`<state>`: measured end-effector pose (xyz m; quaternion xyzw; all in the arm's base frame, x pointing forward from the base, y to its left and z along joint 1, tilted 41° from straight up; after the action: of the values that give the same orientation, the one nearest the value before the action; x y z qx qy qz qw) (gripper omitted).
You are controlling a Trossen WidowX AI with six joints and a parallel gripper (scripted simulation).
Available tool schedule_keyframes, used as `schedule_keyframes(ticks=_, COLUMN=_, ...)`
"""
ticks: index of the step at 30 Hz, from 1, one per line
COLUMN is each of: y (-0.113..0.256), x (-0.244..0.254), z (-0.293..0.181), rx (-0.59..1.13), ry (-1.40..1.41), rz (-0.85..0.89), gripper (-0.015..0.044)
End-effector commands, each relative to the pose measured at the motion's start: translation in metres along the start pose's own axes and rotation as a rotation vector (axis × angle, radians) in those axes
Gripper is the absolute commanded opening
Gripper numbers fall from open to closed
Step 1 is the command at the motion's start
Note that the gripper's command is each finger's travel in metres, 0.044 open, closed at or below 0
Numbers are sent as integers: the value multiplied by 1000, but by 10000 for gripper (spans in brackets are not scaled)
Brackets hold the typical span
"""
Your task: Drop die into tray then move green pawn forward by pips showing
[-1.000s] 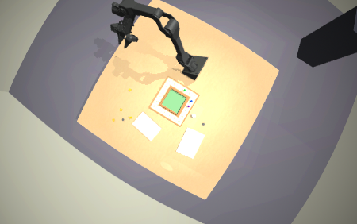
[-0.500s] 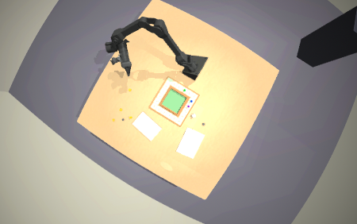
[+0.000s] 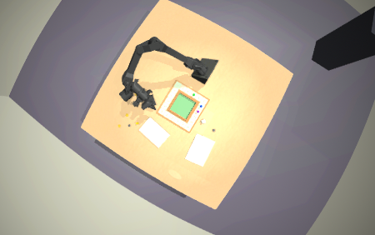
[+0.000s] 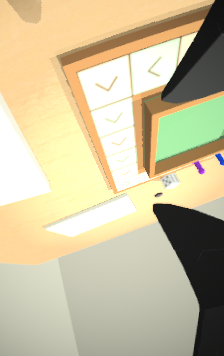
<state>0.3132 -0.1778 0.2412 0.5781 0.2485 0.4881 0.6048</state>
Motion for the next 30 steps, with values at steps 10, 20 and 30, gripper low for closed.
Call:
schedule_keyframes(ticks=10, y=-177, x=132, z=-43, rx=257, ry=-116, rz=-445, gripper=275)
schedule_keyframes(ticks=20, y=-285, x=219, z=-167, rx=12, ry=-115, rz=-867, gripper=275)
schedule_keyframes(ticks=30, y=-306, x=230, z=-203, rx=-108, ry=-93, rz=-927, gripper=275)
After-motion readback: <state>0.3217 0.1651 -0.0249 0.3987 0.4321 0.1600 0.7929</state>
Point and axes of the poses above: the point midway between the two fingers, 35 mm back from their tips, its own y axis back along the fingers, its own x axis across the jaws, z = x × y, the point moved 10 cm from there along y, back along the fingers, and after that the axes turned 10 degrees about y, right-handed, at the moved point
